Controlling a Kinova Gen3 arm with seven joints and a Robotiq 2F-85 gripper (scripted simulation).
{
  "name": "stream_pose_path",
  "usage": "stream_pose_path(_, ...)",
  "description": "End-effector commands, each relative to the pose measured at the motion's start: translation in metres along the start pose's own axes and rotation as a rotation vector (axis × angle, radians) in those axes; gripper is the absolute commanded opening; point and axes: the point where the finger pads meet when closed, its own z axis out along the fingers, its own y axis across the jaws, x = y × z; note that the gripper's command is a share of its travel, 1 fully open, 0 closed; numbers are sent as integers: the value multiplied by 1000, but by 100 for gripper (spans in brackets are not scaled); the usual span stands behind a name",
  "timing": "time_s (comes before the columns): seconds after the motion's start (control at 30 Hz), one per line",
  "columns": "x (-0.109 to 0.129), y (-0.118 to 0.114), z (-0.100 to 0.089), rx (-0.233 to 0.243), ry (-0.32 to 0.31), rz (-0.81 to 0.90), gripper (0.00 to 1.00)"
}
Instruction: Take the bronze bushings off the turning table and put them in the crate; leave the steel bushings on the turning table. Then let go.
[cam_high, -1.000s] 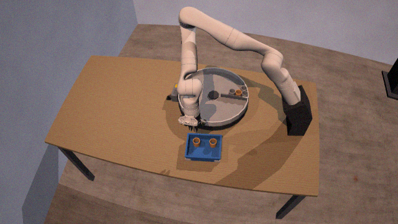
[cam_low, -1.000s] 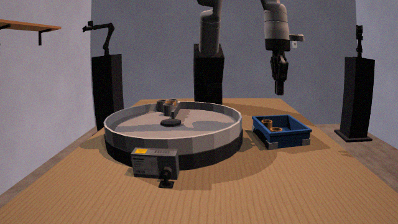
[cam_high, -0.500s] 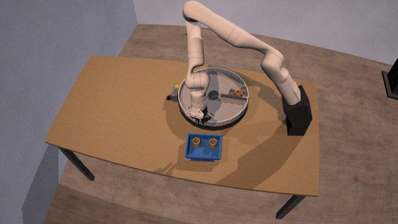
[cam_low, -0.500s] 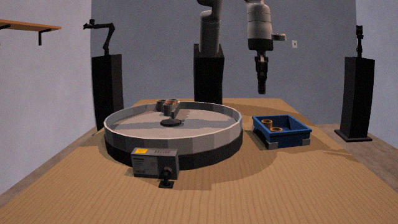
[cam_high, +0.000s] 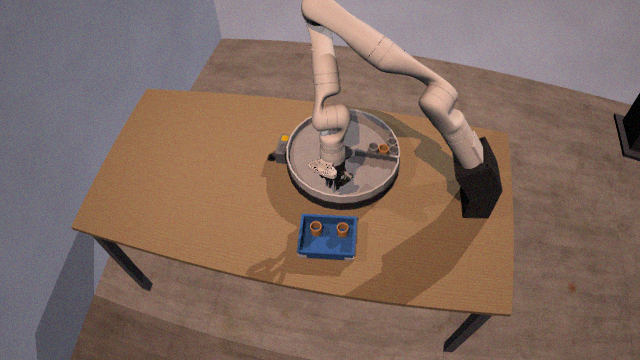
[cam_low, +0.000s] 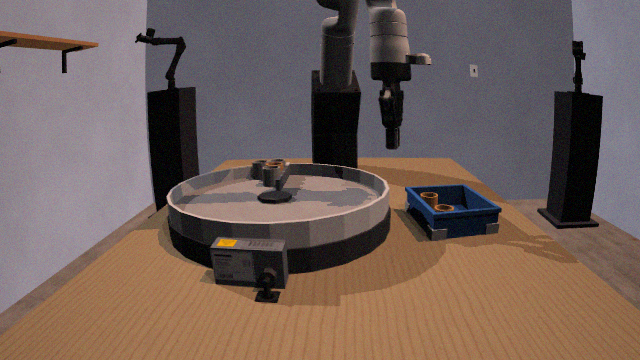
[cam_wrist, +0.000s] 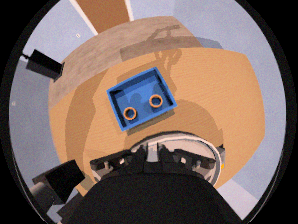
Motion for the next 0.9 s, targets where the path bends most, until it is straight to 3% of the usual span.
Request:
stream_pose_path(0.0,-1,1,-1,-3,-1,2,18)
stream_pose_path(0.03,-1,1,-1,-3,-1,2,18)
stream_pose_path(0.2,-56,-10,1,-2,0,150,18)
stream_pose_path(0.6,-56,-10,1,-2,0,150,18)
stream_pose_path(0.77,-112,-22,2,-2,0,299,18)
stream_pose_path(0.87,-112,-22,2,-2,0,299,18)
